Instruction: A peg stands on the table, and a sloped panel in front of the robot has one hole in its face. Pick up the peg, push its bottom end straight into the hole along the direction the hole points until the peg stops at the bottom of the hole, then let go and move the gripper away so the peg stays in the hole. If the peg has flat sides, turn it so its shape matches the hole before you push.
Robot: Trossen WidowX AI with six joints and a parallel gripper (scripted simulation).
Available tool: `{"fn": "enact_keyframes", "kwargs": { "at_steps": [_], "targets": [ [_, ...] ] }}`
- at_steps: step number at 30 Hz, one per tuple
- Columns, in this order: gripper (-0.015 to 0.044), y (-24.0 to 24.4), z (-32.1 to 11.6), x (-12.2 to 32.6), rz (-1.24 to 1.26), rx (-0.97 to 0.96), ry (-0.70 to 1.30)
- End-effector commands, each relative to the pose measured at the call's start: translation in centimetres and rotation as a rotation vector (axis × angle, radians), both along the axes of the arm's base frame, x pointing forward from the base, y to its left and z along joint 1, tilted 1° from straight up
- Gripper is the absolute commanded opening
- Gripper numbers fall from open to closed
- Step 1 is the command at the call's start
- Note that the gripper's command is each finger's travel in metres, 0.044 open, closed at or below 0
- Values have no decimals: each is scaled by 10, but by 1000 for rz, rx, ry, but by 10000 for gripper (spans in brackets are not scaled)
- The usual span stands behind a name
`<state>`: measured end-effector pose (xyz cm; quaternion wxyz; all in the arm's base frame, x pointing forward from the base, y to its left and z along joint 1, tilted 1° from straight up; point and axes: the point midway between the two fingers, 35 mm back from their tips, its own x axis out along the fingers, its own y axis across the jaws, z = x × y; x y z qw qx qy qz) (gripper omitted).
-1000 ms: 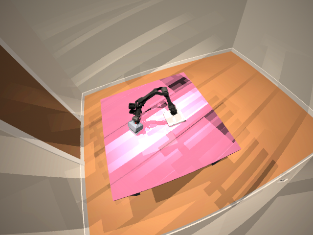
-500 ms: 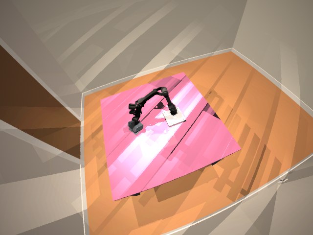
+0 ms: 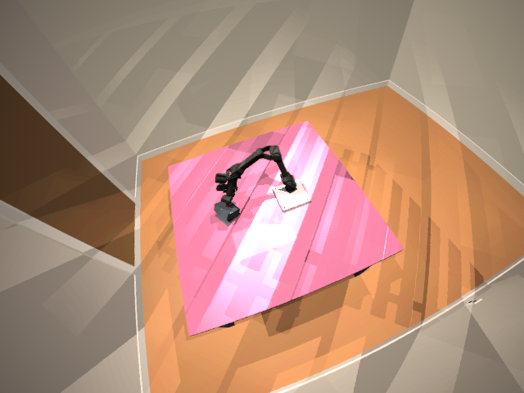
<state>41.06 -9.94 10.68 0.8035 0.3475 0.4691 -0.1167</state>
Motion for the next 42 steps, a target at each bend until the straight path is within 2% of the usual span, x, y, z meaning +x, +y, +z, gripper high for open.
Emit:
{"fn": "enact_keyframes", "kwargs": {
  "at_steps": [1,11,42],
  "targets": [
    [184,0,0,0,0,-1,0],
    [440,-1,5,-3,-1,-1,1],
    [440,-14,70,-44,-8,-1,13]
  ]
}}
